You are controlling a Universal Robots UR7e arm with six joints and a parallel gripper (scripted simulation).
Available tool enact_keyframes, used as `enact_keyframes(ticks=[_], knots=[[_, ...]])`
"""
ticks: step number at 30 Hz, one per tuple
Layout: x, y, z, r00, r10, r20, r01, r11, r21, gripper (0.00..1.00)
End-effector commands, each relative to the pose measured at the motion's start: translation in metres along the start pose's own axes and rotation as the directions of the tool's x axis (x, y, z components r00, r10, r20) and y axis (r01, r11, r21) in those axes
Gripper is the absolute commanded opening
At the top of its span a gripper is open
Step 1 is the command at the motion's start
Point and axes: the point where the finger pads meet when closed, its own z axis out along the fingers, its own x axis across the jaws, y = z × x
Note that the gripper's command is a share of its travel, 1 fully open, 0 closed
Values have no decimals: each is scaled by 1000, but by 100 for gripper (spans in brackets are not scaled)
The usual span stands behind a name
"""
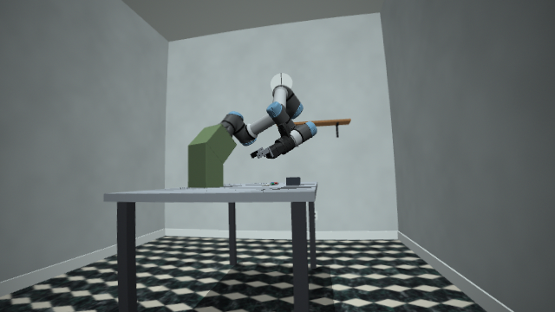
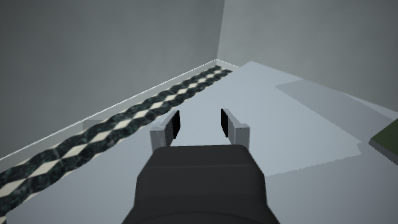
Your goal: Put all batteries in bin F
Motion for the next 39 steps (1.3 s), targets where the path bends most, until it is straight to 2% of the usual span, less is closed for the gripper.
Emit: enact_keyframes(ticks=[1, 17, 18, 26, 31, 32, 34, 35, 36, 39], knots=[[0, -1, -1, 1000, 1, 1, -1, 1000, 0, 100], [0, -1, -1, 1000, 1, 1, -1, 1000, 0, 100], [0, -8, -5, 1000, 1, 1, -1, 1000, 0, 31], [7, -61, -34, 1000, 1, 1, -1, 1000, 0, 31], [7, -61, -34, 1000, 1, 1, -1, 1000, 0, 31], [13, -58, -38, 1000, 28, -11, -29, 999, -40, 31], [13, -58, -38, 1000, 28, -11, -29, 999, -40, 31], [19, -55, -44, 998, 59, -5, -60, 995, -78, 31], [24, -52, -50, 998, 69, -4, -69, 993, -90, 31], [31, -49, -57, 998, 69, -4, -69, 993, -91, 31]])
